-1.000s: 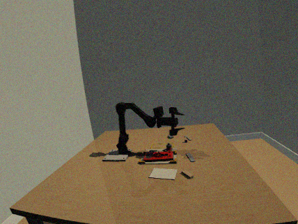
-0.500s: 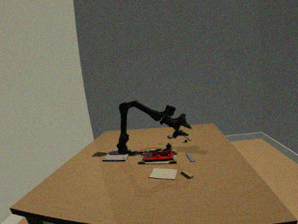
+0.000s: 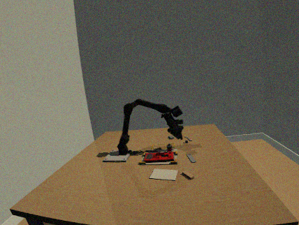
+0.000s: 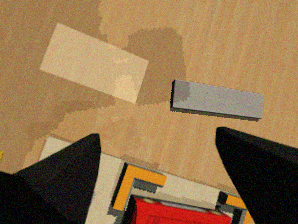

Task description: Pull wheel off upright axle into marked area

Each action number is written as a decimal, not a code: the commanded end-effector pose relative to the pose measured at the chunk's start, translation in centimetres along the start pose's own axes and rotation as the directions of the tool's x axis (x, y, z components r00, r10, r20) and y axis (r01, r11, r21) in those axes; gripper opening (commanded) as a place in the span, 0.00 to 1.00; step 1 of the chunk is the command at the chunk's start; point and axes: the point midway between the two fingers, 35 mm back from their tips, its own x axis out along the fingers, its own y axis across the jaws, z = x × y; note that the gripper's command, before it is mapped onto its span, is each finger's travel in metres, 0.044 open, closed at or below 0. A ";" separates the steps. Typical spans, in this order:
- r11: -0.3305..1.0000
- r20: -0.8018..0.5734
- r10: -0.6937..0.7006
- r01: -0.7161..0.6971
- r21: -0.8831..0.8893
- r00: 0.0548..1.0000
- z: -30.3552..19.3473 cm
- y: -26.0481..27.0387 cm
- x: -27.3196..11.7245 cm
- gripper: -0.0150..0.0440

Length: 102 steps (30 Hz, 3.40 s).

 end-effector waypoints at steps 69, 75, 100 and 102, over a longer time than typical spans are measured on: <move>0.900 -0.323 0.266 -0.114 0.421 0.908 -6.9 6.4 2.0 0.25; 0.900 -0.322 0.267 -0.115 0.421 0.908 -6.8 6.4 1.8 0.25; 0.899 -0.321 0.267 -0.115 0.422 0.909 -6.5 6.1 1.0 0.25; 0.899 -0.321 0.268 -0.116 0.423 0.909 -6.5 6.1 1.0 0.25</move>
